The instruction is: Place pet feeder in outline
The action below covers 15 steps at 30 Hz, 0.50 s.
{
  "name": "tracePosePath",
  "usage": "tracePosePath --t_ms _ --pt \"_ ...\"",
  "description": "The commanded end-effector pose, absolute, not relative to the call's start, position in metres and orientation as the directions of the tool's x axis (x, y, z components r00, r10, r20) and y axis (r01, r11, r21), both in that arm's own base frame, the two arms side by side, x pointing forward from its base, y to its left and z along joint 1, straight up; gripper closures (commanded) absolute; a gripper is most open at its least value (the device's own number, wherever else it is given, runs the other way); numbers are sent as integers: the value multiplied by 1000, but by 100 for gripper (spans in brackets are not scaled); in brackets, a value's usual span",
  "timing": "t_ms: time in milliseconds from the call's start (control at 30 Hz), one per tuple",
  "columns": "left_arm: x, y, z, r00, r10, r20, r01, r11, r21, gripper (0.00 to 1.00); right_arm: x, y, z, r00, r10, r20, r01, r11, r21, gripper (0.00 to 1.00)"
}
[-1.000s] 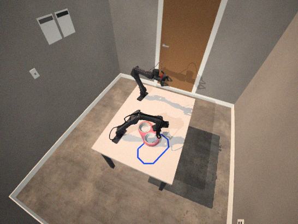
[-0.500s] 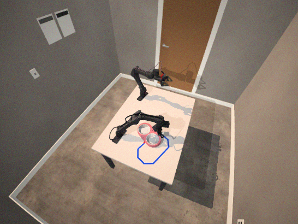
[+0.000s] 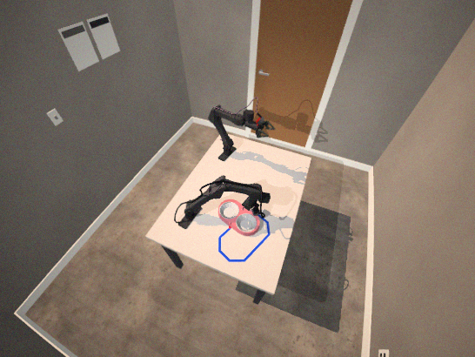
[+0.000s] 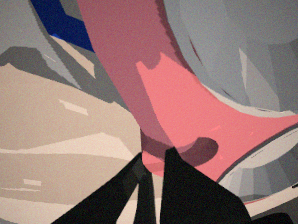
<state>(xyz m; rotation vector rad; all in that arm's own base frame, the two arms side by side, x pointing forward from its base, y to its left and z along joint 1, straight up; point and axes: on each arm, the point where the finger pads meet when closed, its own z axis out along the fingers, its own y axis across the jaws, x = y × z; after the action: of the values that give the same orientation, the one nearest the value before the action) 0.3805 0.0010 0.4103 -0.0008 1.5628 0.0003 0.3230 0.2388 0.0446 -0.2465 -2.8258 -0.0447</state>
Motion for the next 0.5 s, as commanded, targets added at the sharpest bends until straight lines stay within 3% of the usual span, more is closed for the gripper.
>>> tracePosePath --t_ms 0,467 --pt "377 -1 424 54 -12 -998 8 1000 -12 0 329 234 44 -959 55 277 57 998 -4 84" --pt "377 -1 424 54 -12 -998 8 1000 -12 0 320 221 49 -957 -126 262 -131 991 -2 84"
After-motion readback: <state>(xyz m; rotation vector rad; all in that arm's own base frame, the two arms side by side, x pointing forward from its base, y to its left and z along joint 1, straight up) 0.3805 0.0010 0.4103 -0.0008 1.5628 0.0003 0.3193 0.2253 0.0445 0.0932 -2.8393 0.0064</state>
